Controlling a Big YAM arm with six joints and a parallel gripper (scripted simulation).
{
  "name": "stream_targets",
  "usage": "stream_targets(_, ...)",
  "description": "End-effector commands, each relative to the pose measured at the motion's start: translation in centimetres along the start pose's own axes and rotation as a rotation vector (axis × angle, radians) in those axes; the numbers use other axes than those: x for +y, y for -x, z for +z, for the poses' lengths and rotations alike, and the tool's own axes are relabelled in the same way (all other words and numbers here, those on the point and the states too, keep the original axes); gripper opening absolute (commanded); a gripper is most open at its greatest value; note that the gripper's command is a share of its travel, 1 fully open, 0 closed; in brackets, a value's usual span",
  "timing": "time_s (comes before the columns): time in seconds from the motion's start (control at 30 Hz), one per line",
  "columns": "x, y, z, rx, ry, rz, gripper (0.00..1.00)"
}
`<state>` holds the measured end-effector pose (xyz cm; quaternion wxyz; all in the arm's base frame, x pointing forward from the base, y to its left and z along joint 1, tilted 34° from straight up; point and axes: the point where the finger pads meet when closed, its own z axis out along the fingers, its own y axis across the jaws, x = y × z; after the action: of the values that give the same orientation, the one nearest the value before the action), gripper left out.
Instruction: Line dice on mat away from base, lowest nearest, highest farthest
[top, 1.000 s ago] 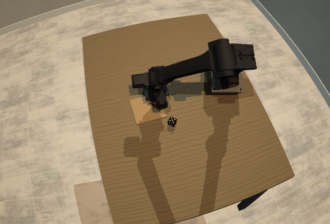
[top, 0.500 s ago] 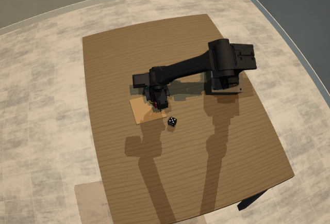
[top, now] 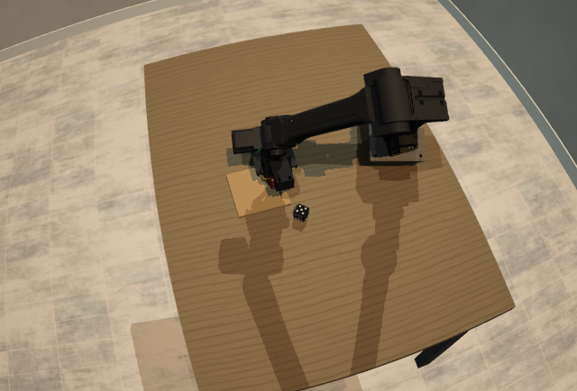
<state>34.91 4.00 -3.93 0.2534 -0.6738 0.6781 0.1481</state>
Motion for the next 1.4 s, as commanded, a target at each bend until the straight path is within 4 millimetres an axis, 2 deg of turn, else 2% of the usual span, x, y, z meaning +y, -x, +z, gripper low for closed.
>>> stream_targets(0.0, 0.06, -0.03, 0.26, -0.001, 0.002, 0.007, 0.26)
stream_targets(0.73, -0.90, 0.22, 0.12, 0.000, -0.004, -0.009, 0.26)
stream_targets(1.37, -0.93, 0.23, 0.12, 0.000, -0.004, -0.010, 0.26)
